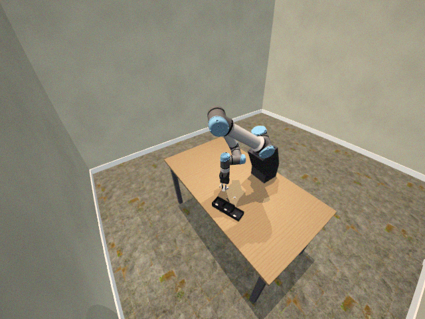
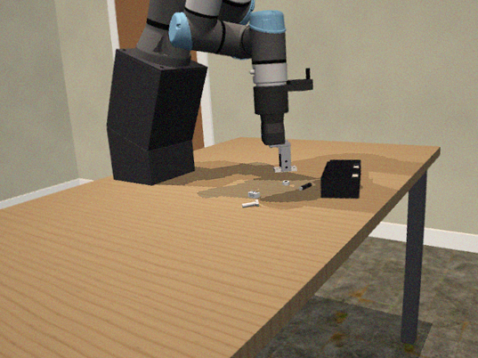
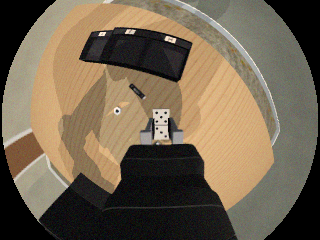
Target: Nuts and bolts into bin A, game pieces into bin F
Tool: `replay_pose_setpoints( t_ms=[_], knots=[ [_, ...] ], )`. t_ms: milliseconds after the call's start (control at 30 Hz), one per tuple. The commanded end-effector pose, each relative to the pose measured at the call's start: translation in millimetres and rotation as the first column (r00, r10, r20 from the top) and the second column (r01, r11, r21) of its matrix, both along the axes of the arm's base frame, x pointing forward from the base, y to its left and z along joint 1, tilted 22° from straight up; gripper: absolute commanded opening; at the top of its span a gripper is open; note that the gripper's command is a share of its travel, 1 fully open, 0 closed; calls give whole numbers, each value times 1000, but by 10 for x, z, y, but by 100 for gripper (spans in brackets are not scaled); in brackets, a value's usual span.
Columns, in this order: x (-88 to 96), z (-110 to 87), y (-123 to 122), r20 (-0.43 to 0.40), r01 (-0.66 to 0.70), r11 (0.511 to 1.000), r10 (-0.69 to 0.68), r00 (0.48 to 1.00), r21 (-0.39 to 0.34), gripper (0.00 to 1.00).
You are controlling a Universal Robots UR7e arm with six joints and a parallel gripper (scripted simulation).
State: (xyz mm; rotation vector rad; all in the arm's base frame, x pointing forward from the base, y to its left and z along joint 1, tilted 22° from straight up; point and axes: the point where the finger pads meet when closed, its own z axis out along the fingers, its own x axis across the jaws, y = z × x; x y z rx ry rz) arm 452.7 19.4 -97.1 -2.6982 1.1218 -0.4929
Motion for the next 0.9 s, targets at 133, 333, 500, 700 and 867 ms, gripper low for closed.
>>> replay_pose_setpoints(
  t_ms=[133, 333, 500, 700, 867],
  knots=[
    [39, 84, 108, 5, -1, 1000, 1, 1000, -2, 49],
    [146, 141, 451, 5, -1, 1000, 1, 1000, -2, 49],
    [234, 189, 736, 6, -1, 1000, 1, 1000, -1, 49],
    [288, 217, 912, 8, -95, 995, 95, 995, -39, 49],
    [376, 265, 1197, 7, -228, 969, 230, 973, -91, 49]
  ],
)
